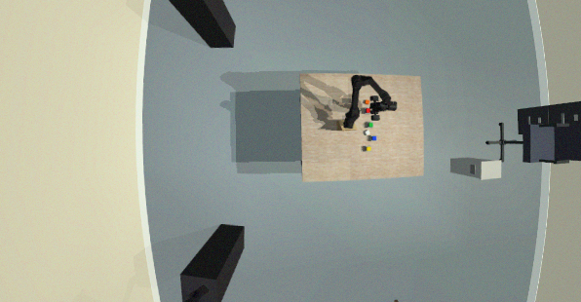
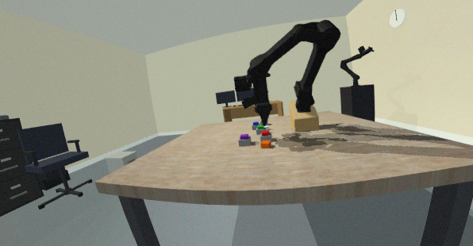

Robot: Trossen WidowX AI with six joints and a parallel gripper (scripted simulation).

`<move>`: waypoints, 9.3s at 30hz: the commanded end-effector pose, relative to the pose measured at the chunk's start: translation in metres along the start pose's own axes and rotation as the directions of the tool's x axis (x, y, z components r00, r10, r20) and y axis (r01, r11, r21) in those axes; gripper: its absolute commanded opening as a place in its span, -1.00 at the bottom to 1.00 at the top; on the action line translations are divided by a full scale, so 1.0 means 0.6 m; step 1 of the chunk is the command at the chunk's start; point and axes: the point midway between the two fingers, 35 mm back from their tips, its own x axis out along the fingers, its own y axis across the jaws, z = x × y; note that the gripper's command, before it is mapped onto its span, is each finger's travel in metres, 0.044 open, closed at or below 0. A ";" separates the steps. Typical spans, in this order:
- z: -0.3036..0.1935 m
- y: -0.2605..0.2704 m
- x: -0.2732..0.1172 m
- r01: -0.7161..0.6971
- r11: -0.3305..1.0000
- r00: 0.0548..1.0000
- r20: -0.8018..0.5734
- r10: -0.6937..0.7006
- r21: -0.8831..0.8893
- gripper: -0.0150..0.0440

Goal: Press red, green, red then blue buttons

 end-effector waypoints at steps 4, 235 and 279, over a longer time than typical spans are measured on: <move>-0.002 0.000 0.003 -0.005 1.000 1.000 -0.002 0.005 0.005 -0.42; 0.002 -0.007 -0.101 0.000 1.000 1.000 -0.002 0.000 0.010 -0.42; 0.075 -0.385 0.022 0.005 1.000 1.000 0.001 -0.005 0.002 -0.42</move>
